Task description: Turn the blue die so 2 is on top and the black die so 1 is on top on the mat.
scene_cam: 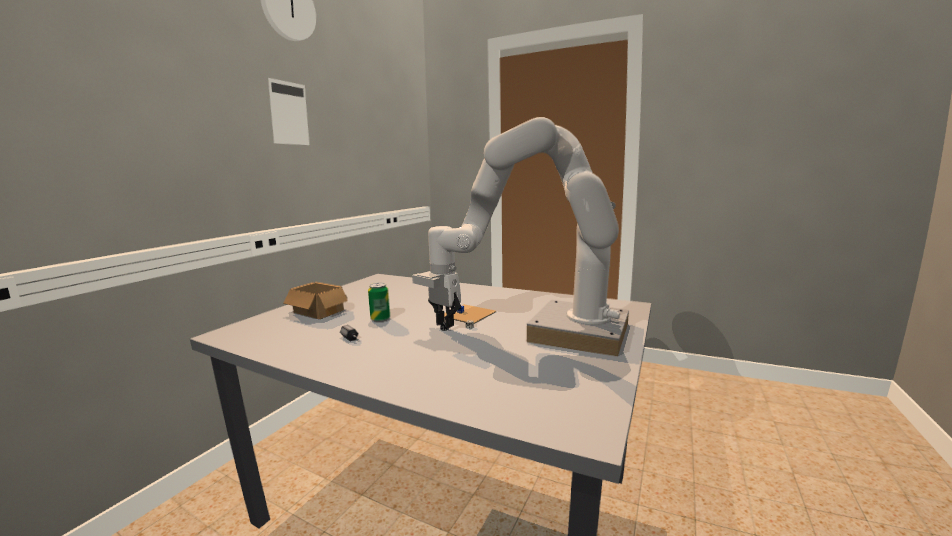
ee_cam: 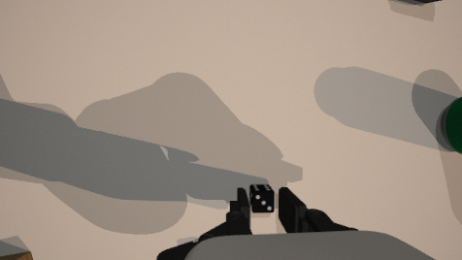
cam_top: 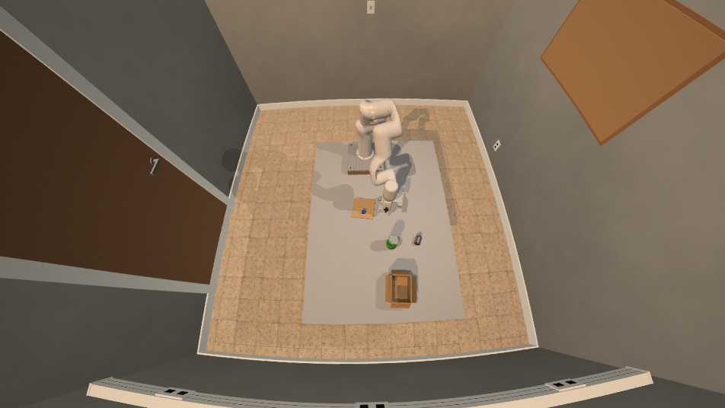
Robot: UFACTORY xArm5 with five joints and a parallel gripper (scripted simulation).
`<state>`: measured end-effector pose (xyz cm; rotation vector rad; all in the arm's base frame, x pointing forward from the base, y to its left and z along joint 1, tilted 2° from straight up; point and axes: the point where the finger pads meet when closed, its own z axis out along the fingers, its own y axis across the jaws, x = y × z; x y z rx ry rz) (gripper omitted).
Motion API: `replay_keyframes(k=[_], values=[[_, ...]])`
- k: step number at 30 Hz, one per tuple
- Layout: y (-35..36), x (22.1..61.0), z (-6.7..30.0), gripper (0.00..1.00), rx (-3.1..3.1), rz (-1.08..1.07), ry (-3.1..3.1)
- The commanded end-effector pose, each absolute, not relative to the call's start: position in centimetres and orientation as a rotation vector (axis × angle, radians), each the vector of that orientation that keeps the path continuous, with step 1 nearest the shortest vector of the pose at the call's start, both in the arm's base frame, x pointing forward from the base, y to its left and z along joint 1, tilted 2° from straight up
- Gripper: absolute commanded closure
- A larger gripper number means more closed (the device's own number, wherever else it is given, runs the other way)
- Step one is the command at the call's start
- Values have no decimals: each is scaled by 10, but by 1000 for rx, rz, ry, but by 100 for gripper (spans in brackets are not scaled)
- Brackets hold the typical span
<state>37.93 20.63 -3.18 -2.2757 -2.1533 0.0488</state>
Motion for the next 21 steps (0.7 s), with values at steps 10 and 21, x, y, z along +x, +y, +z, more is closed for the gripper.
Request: replay_keyframes(k=[10, 21], values=[[207, 380, -40, 64, -2276, 43, -2154], [207, 380, -40, 64, -2276, 43, -2154]])
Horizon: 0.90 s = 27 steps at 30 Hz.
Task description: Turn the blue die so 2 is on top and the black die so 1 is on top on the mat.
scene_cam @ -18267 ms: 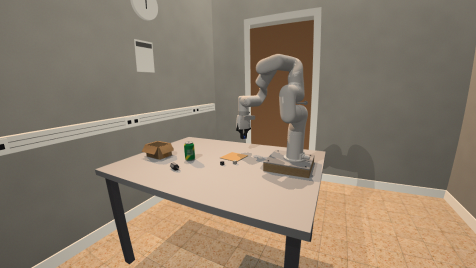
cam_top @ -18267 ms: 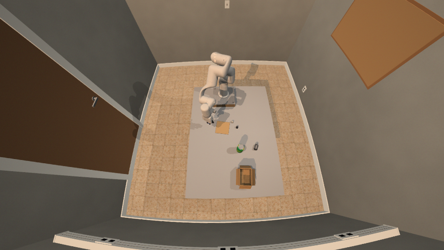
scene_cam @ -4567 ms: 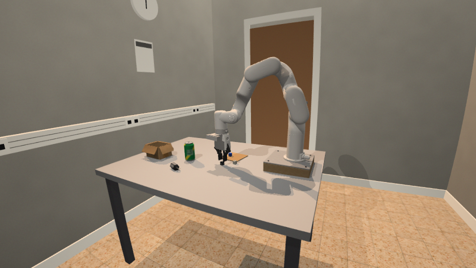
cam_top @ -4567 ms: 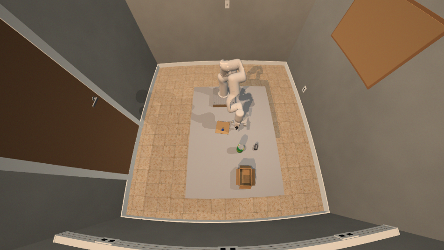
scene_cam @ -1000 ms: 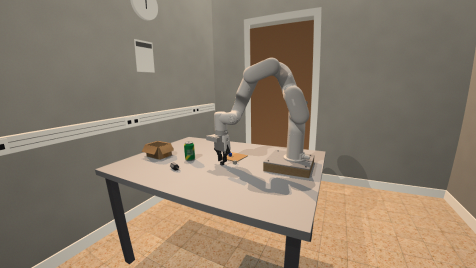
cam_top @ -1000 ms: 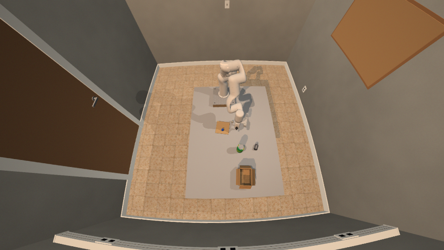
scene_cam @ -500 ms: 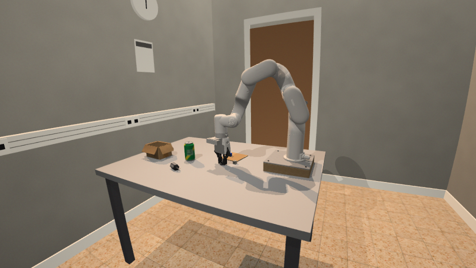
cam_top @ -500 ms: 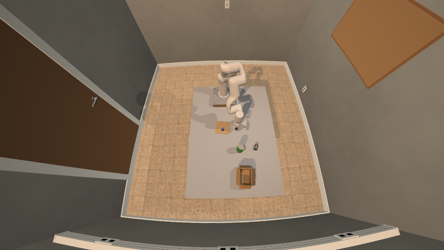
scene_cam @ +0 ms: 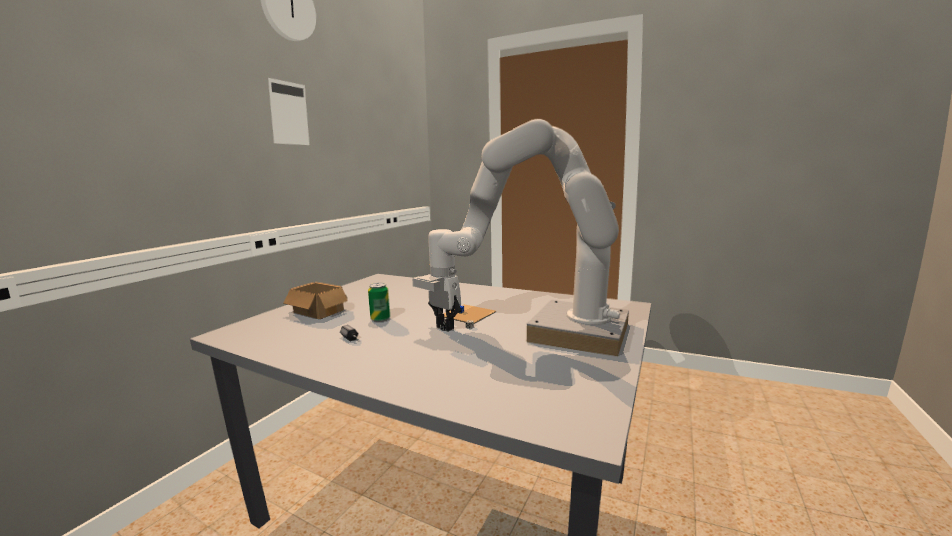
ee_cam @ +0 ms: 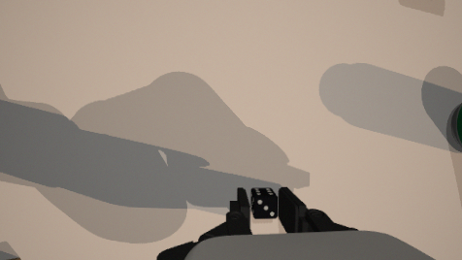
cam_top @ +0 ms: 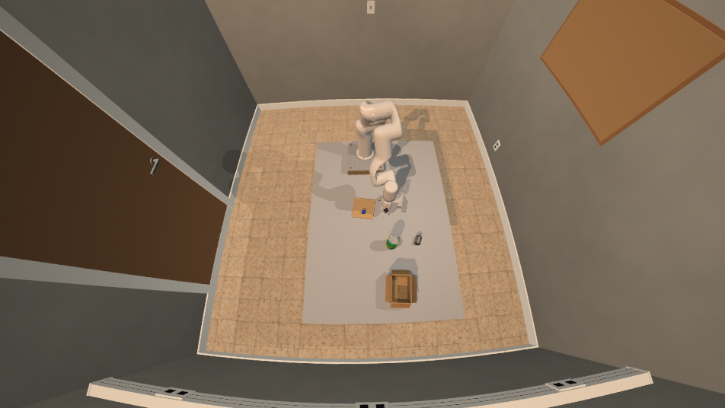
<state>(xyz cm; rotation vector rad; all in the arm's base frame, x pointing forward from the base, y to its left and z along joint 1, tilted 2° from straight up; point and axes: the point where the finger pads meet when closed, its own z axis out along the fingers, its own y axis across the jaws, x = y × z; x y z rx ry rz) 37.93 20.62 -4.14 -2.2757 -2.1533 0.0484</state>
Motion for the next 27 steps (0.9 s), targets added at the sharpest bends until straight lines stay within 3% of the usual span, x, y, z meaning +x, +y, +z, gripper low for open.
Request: replay_keyframes(k=[1, 25, 26, 27], values=[[207, 380, -40, 64, -2276, 43, -2154], [207, 380, -40, 64, -2276, 43, -2154], [207, 380, -40, 85, -2276, 43, -2154], [207, 380, -40, 85, -2276, 43, -2154]])
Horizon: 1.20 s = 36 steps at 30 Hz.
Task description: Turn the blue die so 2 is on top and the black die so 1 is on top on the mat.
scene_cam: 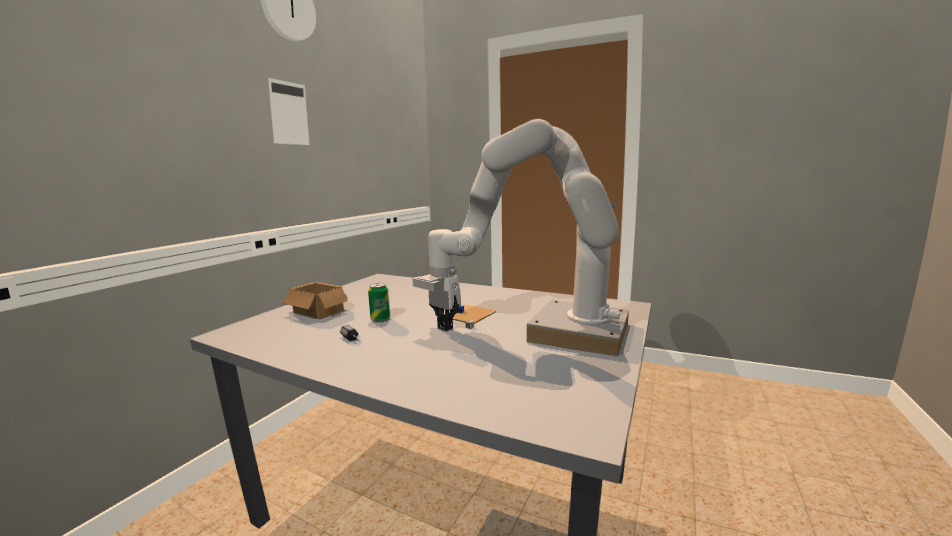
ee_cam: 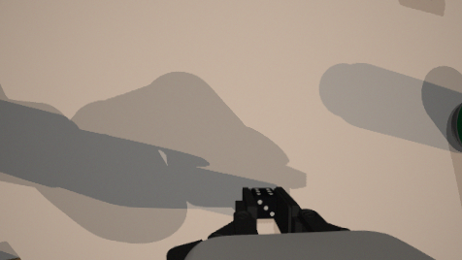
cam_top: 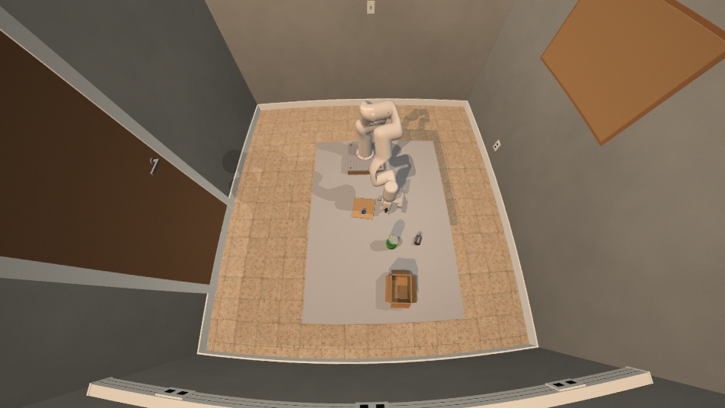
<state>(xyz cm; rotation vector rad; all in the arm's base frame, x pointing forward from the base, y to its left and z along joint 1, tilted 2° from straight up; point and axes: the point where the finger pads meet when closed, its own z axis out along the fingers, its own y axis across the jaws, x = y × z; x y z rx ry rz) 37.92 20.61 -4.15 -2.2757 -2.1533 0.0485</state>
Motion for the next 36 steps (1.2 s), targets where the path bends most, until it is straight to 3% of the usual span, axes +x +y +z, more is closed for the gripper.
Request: replay_keyframes(k=[1, 36], values=[[207, 380, -40, 85, -2276, 43, -2154], [207, 381, -37, 85, -2276, 43, -2154]])
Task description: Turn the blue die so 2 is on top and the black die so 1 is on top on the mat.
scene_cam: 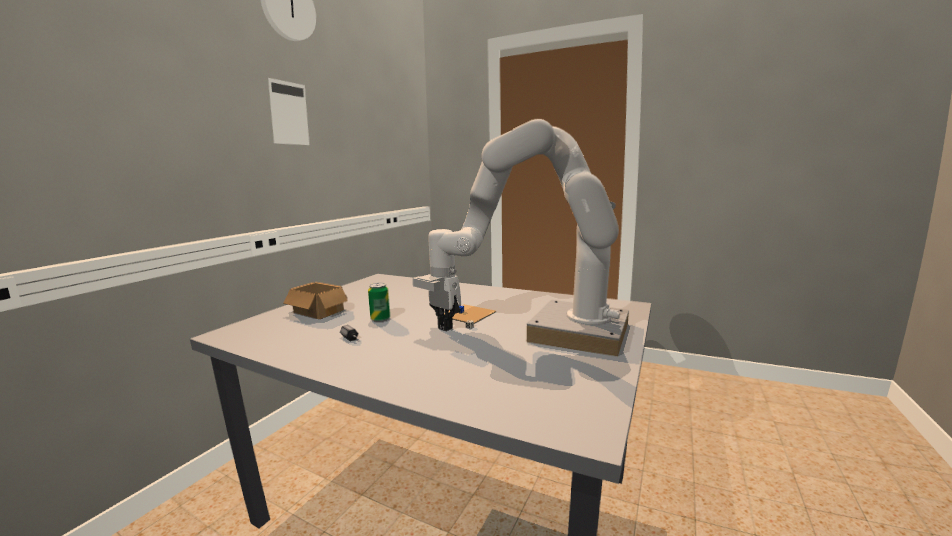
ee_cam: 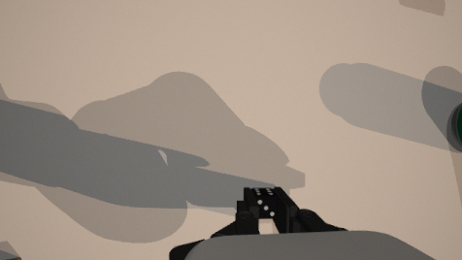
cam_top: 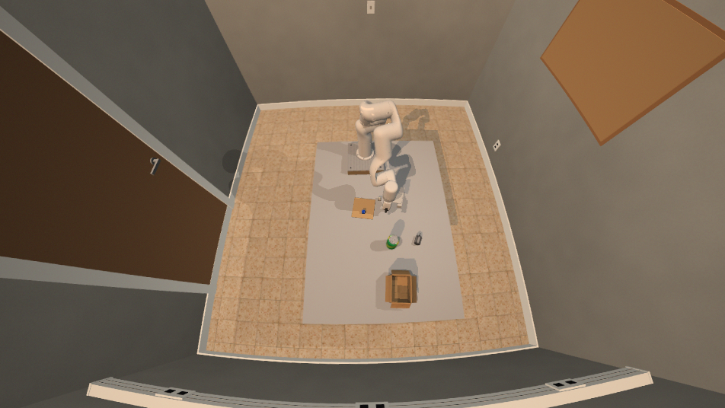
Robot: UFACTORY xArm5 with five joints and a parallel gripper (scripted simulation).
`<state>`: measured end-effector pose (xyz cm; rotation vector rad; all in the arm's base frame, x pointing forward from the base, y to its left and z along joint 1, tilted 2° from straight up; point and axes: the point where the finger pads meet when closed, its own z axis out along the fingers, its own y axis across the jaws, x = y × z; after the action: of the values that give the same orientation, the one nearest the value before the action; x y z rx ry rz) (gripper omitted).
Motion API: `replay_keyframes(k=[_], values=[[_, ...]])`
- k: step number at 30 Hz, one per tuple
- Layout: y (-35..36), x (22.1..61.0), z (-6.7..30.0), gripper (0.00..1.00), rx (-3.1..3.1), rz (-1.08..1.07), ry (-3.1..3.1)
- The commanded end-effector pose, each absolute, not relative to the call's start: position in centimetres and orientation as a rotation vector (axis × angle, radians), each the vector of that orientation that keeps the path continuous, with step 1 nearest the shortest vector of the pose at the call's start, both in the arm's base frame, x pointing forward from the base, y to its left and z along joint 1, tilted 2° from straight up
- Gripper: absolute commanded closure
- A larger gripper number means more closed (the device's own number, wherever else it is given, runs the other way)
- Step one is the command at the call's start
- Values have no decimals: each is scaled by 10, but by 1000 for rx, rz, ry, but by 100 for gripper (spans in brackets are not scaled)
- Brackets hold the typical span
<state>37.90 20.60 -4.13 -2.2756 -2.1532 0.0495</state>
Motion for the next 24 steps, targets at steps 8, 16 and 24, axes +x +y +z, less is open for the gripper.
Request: replay_keyframes(k=[8, 16, 24], values=[[208, 382, 9, 85, -2276, 43, -2154], [209, 382, 49, 85, -2276, 43, -2154], [209, 383, 60, 85, -2276, 43, -2154]])
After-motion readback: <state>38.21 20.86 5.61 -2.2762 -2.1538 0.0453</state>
